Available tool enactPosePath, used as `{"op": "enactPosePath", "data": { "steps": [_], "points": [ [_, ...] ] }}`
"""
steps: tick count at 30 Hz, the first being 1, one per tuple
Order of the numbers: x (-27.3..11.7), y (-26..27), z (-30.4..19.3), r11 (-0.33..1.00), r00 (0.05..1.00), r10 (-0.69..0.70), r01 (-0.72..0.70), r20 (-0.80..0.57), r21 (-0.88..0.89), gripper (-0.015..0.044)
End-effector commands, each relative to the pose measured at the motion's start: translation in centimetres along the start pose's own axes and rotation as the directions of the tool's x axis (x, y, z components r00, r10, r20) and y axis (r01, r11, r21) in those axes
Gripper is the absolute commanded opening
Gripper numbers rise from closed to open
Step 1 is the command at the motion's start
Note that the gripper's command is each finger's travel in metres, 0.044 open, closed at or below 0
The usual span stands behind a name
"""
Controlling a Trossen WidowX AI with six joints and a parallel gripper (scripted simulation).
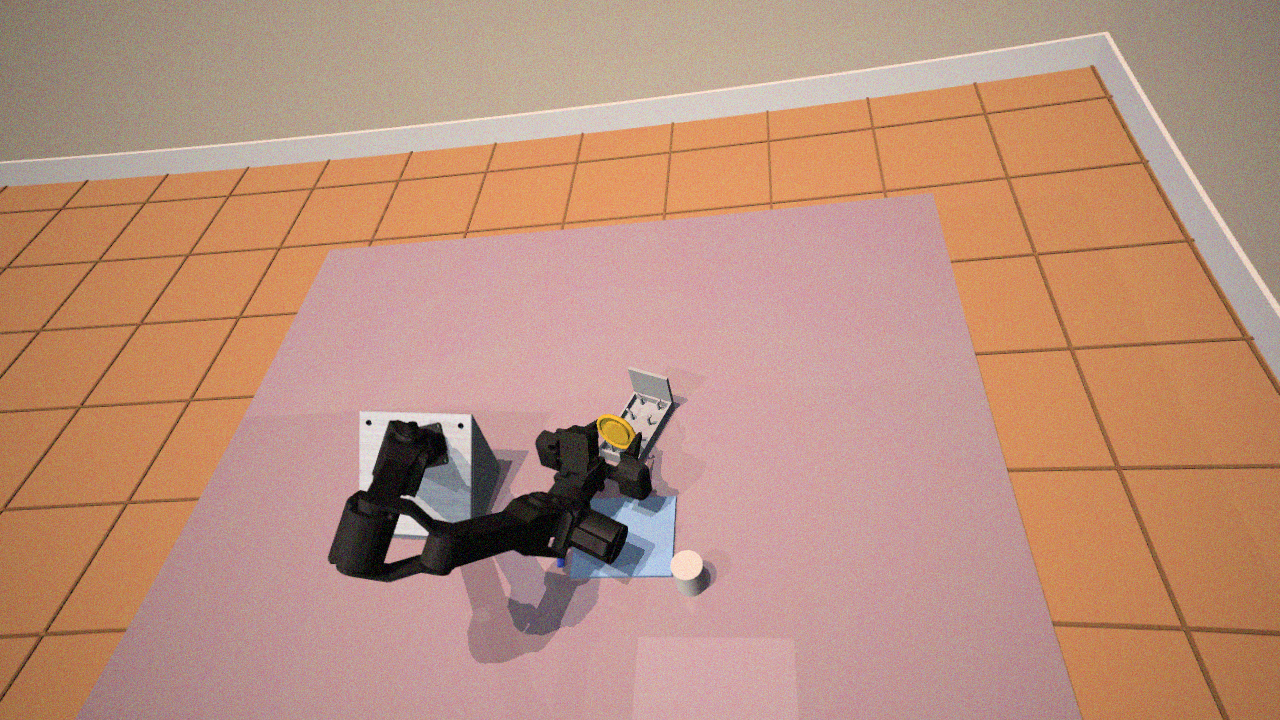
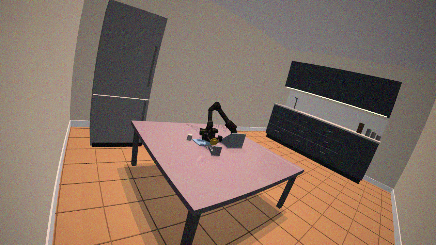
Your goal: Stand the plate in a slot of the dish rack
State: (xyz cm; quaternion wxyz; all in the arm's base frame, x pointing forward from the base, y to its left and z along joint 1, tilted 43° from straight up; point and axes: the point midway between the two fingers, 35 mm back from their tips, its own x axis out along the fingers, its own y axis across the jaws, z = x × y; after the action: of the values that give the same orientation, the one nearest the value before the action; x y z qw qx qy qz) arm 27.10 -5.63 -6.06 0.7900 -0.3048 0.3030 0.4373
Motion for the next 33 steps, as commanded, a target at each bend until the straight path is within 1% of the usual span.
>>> {"op": "enactPosePath", "data": {
  "steps": [1,5,14,16,20,33],
  "points": [
    [0.3,0.1,0.0,1.000,1.000,0.001,-0.001,-0.002,0.002,0.0000],
    [1.4,0.3,0.2,1.000,1.000,0.000,0.000,0.000,0.000,0.0000],
    [2.1,0.4,0.3,1.000,1.000,-0.001,0.001,0.003,-0.003,0.0000],
    [2.1,0.4,0.1,1.000,1.000,-0.001,0.001,0.003,-0.003,0.0000],
    [2.3,0.4,-1.7,1.000,1.000,-0.005,0.005,0.003,-0.004,0.0000],
    [2.2,0.7,-1.4,1.000,1.000,0.003,-0.003,-0.001,0.011,0.0000]
  ]
}}
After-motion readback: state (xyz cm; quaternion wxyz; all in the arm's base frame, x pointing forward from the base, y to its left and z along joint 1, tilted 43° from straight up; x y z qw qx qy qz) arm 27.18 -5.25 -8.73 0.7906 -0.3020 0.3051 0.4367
